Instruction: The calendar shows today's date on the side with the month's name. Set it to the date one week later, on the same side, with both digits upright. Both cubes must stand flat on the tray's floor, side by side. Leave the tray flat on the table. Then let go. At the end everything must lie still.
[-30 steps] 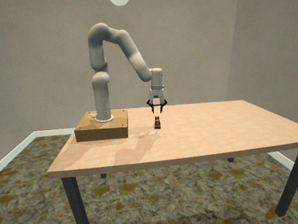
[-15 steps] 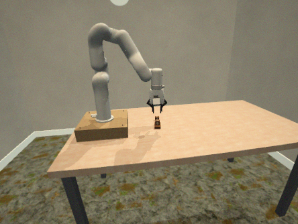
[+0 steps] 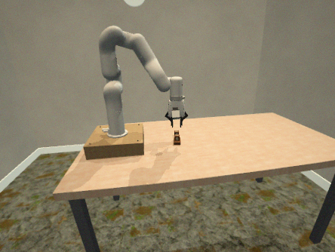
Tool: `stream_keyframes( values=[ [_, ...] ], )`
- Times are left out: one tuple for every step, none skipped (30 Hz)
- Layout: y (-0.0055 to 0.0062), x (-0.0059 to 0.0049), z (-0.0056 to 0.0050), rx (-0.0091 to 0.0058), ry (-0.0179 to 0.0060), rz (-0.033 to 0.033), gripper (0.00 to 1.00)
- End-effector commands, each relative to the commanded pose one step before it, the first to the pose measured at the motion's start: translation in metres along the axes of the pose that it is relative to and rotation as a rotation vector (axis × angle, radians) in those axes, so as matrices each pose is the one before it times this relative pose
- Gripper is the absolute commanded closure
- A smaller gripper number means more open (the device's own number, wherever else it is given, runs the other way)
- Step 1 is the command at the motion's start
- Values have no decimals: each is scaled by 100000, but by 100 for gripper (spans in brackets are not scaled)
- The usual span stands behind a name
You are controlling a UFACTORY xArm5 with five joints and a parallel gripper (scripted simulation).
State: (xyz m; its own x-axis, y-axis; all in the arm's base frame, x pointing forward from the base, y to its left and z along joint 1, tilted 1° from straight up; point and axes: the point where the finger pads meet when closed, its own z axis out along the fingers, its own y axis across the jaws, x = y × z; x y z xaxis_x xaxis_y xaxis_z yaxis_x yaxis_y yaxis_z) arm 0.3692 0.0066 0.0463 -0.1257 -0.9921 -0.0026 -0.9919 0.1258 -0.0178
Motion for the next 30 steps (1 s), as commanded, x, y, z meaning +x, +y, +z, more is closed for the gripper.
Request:
stream_keyframes(
  values=[
    [-122, -18, -83, 322, -48, -2, 51],
    [0, 1, 12, 1, 0, -1, 51],
    [0, 1, 18, 1, 0, -1, 51],
    [0, 1, 24, 1, 0, -1, 51],
    [0, 2, 30, 2, 0, -2, 51],
    [0, 2, 38, 2, 0, -2, 51],
    [0, 3, 45, 3, 0, -2, 51],
    [1, 3, 53, 3, 0, -3, 51],
    [0, 0, 0, 0, 0, 0, 51],
    [0, 0, 0, 0, 0, 0, 51],
    [1, 4, 61, 3, 0, -3, 51],
    [1, 4, 69, 4, 0, -4, 51],
    [1, 5, 77, 4, 0, -4, 51],
    [2, 5, 85, 5, 0, -4, 51],
    [2, 6, 93, 5, 0, -5, 51],
    [3, 6, 101, 6, 0, -5, 51],
    [3, 7, 108, 6, 0, -5, 51],
    [-2, 3, 119, 0, 0, 0, 51],
    [-1, 3, 126, 0, 0, 0, 51],
    [-1, 3, 132, 0, 0, 0, 51],
    [0, 4, 138, 0, 0, 0, 51],
    [1, 4, 144, 0, 0, 0, 51],
    [2, 4, 149, 0, 0, 0, 51],
    [-1, 4, 154, 0, 0, 0, 51],
    [-2, 4, 158, 0, 0, 0, 51],
    [0, 0, 0, 0, 0, 0, 51],
    [0, 0, 0, 0, 0, 0, 51],
    [-1, 4, 160, 0, 0, 0, 51],
    [0, 4, 163, 0, 0, 0, 51],
    [1, 4, 164, 0, 0, 0, 51]
  ],
)
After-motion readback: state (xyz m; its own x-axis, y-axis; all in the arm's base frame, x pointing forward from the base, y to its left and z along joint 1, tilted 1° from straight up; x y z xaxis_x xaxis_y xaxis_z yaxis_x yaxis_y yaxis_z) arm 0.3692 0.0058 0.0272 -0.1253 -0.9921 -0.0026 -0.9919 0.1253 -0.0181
